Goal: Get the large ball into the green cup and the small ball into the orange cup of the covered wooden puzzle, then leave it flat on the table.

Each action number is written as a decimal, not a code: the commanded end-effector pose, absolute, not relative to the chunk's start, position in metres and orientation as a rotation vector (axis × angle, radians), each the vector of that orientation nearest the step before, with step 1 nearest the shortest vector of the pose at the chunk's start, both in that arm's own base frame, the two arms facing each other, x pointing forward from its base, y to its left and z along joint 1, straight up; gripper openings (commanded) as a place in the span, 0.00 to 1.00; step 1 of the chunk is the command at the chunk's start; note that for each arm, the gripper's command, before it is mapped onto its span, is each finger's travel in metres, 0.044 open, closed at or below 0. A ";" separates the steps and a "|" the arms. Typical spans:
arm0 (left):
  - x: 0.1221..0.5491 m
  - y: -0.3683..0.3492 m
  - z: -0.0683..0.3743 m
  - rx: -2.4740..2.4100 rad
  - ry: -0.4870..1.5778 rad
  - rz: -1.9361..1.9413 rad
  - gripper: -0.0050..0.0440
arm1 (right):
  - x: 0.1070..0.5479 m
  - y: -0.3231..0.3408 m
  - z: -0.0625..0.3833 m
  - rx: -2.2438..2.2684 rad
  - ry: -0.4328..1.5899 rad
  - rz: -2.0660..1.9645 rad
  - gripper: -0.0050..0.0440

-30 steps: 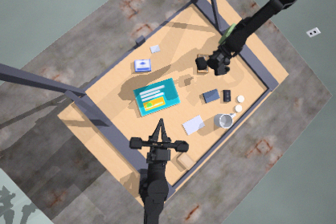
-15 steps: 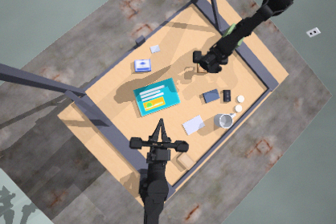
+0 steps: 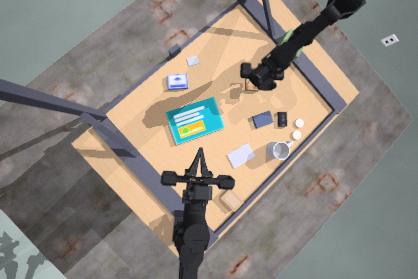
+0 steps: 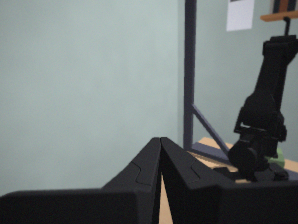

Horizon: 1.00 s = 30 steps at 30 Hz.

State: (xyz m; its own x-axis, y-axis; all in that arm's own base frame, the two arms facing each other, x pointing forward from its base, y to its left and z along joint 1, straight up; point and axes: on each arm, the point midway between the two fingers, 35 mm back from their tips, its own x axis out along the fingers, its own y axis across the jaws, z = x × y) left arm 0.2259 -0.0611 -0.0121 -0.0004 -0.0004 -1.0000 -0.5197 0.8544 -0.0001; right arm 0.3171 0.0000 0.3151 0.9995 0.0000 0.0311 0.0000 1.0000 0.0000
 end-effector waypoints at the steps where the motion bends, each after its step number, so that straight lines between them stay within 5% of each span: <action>1: 0.234 -0.063 -0.007 -0.437 1.508 0.422 0.92 | 0.316 0.000 0.323 0.000 -0.050 0.000 0.00; 30: 0.231 -0.061 -0.051 -0.436 1.511 0.429 0.92 | 0.316 0.000 0.323 0.000 -0.050 0.000 0.00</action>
